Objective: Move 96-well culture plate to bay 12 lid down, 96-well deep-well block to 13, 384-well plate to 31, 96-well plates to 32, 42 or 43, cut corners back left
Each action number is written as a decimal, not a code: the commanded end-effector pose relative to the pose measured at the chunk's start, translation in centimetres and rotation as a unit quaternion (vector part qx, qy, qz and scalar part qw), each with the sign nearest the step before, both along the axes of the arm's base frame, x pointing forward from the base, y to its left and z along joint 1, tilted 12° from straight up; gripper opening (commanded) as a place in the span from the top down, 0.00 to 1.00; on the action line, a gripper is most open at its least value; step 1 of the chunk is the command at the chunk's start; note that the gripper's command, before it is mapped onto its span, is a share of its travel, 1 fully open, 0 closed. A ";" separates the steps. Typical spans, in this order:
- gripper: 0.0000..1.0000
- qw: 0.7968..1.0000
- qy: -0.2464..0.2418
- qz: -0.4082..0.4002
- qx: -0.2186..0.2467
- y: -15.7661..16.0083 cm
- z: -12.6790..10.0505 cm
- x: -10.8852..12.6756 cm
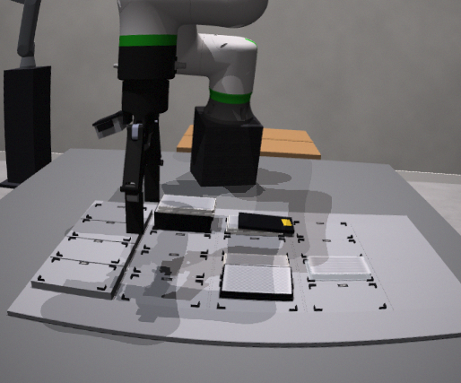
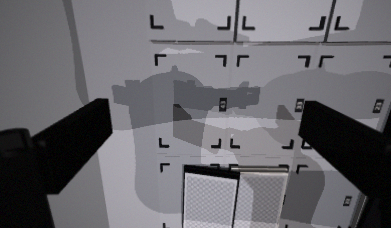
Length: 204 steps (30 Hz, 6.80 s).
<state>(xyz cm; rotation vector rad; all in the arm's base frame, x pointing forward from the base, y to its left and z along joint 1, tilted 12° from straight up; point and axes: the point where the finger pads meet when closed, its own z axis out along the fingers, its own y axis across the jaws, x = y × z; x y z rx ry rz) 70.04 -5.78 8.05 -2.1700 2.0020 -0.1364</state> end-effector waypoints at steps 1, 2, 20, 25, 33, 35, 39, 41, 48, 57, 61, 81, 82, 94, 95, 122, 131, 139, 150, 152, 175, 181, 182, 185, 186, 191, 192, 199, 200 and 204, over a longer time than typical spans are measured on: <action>0.00 1.000 0.000 0.000 0.000 -0.9 0.2 0.8; 0.00 1.000 0.000 0.000 0.000 -0.9 0.2 0.8; 0.00 1.000 0.000 0.000 0.000 -0.9 0.2 0.8; 0.00 1.000 0.000 0.000 0.000 -0.9 0.2 0.8; 0.00 1.000 0.000 0.000 0.000 -0.9 0.2 0.8; 0.00 1.000 0.000 0.000 0.000 -0.9 0.2 0.8; 0.00 1.000 0.000 0.000 0.000 -0.9 0.2 0.8; 0.00 1.000 0.000 0.000 0.000 -0.9 0.2 0.8; 0.00 1.000 0.000 0.000 0.000 -0.9 0.2 0.8; 0.00 1.000 0.000 0.000 0.000 1.9 0.4 0.6; 0.00 1.000 0.000 0.000 0.000 3.5 0.5 0.4; 0.00 1.000 0.000 0.000 0.000 10.6 0.9 -0.2; 0.00 1.000 0.000 0.000 0.001 11.0 0.9 -0.2; 0.00 1.000 0.000 0.000 0.001 15.0 1.1 -0.6; 0.00 1.000 0.000 0.000 0.001 15.4 1.2 -0.6; 0.00 1.000 0.000 0.000 0.001 15.4 1.2 -0.6; 0.00 1.000 0.000 0.000 0.001 15.4 1.2 -0.6; 0.00 1.000 0.000 0.000 0.001 15.4 1.2 -0.6; 0.30 1.000 0.000 0.000 0.001 15.7 0.5 -2.5; 0.30 1.000 0.000 0.000 0.001 15.8 0.4 -2.8; 0.30 1.000 0.000 0.000 0.001 16.9 -2.2 -10.3; 0.30 1.000 0.000 0.000 0.001 17.3 -3.0 -12.6; 0.30 1.000 0.000 0.000 0.001 17.3 -3.1 -13.0; 0.30 1.000 0.000 0.000 0.001 17.5 -3.5 -14.1; 0.30 1.000 0.000 0.000 0.001 17.5 -3.5 -14.1; 0.30 1.000 0.000 0.000 0.001 17.7 -4.0 -15.6; 0.30 1.000 0.000 0.000 0.001 17.8 -4.1 -15.9; 0.30 1.000 0.000 0.000 0.001 18.2 -5.0 -18.6; 0.30 1.000 0.000 0.000 0.001 18.3 -5.2 -18.9; 0.30 1.000 0.000 0.000 0.001 18.4 -5.4 -19.7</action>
